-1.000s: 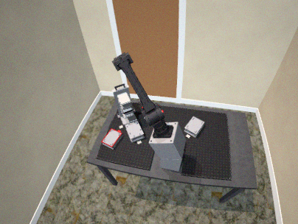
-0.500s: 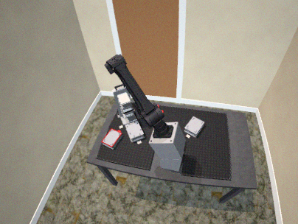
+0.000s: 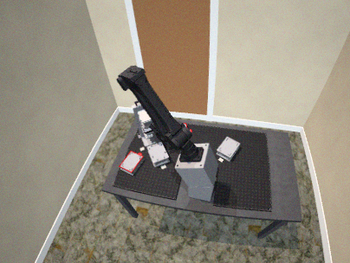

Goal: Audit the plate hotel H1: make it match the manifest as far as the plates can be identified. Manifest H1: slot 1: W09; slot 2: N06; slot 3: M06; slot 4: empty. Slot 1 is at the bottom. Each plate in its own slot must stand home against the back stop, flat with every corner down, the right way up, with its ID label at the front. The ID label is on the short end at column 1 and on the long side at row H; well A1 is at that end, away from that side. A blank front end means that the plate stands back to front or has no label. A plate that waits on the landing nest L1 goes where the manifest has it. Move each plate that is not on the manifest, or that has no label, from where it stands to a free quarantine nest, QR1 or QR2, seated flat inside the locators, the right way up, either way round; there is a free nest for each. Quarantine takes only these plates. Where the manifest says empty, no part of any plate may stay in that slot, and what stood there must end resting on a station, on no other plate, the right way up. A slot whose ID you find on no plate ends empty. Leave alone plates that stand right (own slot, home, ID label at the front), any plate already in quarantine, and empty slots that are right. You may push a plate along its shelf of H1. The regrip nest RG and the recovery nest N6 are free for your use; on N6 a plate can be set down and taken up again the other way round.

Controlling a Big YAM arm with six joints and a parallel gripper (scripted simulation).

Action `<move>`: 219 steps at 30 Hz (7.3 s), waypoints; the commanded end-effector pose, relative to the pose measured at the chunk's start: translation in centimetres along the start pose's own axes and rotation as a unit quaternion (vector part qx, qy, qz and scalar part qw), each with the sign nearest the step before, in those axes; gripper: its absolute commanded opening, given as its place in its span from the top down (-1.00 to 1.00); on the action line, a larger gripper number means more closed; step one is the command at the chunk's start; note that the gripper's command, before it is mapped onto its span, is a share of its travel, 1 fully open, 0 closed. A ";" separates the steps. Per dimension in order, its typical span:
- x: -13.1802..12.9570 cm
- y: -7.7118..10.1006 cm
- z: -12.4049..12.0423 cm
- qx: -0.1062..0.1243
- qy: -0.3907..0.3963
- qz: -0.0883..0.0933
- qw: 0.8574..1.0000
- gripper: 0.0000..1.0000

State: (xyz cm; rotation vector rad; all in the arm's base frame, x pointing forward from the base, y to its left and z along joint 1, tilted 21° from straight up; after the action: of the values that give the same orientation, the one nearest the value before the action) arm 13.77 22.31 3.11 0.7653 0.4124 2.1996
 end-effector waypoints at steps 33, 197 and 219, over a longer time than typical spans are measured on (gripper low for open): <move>4.3 4.7 4.3 -0.007 -0.010 0.004 1.000 -1.00; 5.3 -1.3 7.0 -0.015 -0.017 0.018 1.000 -1.00; 4.9 -2.1 4.5 -0.010 -0.016 0.012 1.000 -1.00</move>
State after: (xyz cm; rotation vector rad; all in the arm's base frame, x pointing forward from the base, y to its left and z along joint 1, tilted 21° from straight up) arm 14.90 26.59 7.10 0.7901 0.4181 2.1929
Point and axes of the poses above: the point where the finger pads meet when closed, its own y axis back along the fingers, its own x axis across the jaws, z = x × y, the point moved 10 cm from there along y, back along the fingers, and after that the axes turned 10 degrees about -y, right-handed, at the moved point
